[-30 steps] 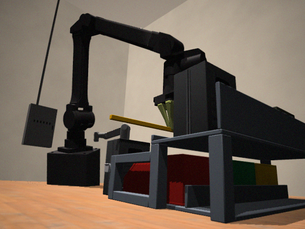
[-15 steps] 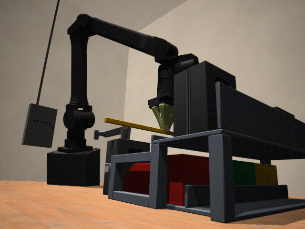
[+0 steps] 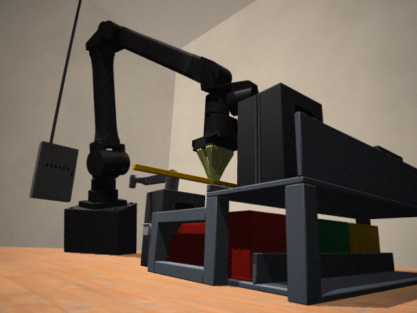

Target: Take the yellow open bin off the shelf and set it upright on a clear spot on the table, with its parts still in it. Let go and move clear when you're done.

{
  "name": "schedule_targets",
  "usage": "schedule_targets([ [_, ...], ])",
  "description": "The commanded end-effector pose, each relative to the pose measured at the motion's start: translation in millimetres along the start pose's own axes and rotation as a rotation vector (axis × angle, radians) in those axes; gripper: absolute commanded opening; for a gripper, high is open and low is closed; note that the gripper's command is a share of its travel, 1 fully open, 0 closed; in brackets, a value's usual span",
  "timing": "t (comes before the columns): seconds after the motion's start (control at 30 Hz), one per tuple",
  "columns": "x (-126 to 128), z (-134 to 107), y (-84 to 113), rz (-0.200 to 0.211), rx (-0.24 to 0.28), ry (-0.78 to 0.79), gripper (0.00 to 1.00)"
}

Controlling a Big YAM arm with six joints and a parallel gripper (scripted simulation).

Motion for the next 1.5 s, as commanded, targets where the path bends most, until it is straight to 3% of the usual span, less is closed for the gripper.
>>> schedule_targets([
  [0.0,10,4,14.9,-0.049,-0.021,-0.015,0.0],
  [0.77,85,-3,11.0,-0.043,-0.02,-0.014,0.0],
  [1.23,116,-7,9.6,-0.024,-0.009,-0.009,0.0],
  [1.4,121,-7,9.3,-0.024,-0.009,-0.009,0.0],
  [1.43,116,-5,15.6,-0.039,-0.019,-0.014,0.0],
  [1.47,123,-8,9.2,-0.024,-0.008,-0.009,0.0],
])
Point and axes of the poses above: the point where the finger pads meet when closed, its own y axis back along the fingers, its own x axis across the jaws, z = x × y, the point moved 10 cm from there along y, back along the fingers, and after that the axes turned 5 degrees about -y, right-handed, at the moved point
